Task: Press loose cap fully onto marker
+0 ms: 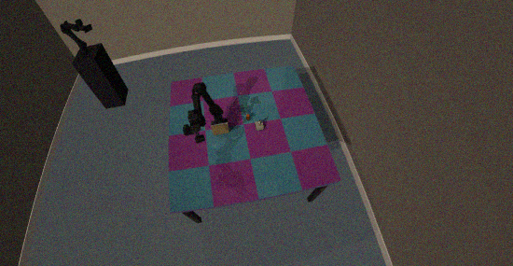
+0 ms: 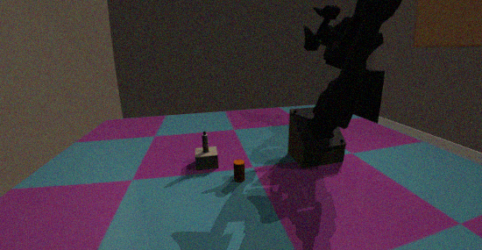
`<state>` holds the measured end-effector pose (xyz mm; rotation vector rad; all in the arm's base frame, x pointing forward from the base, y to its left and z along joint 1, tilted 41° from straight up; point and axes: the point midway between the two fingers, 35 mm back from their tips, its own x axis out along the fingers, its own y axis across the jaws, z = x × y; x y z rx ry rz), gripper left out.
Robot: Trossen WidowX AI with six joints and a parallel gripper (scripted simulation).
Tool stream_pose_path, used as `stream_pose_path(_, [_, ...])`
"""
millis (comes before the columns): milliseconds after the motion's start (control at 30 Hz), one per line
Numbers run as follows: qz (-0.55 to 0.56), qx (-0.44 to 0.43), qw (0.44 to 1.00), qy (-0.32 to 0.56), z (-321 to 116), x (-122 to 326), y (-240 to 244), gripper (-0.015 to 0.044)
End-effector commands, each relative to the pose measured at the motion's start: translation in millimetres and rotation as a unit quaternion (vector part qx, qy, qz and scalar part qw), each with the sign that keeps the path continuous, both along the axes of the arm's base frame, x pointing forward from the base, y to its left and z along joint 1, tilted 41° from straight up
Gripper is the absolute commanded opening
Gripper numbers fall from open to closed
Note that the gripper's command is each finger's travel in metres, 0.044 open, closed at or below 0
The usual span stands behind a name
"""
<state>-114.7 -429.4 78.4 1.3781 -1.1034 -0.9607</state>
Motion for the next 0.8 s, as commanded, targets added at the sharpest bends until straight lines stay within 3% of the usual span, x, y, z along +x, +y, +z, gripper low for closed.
stream_pose_path(0, [0.003,0.002,1.0,-0.002,0,3,-1,0.0374])
stream_pose_path(167, [0.066,0.045,0.997,-0.006,-12,59,-13,0.0243])
stream_pose_path(467, [0.201,0.118,0.967,0.104,-42,168,-16,0.0238])
stream_pose_path(767, [0.375,0.168,0.887,0.21,-59,291,35,0.0238])
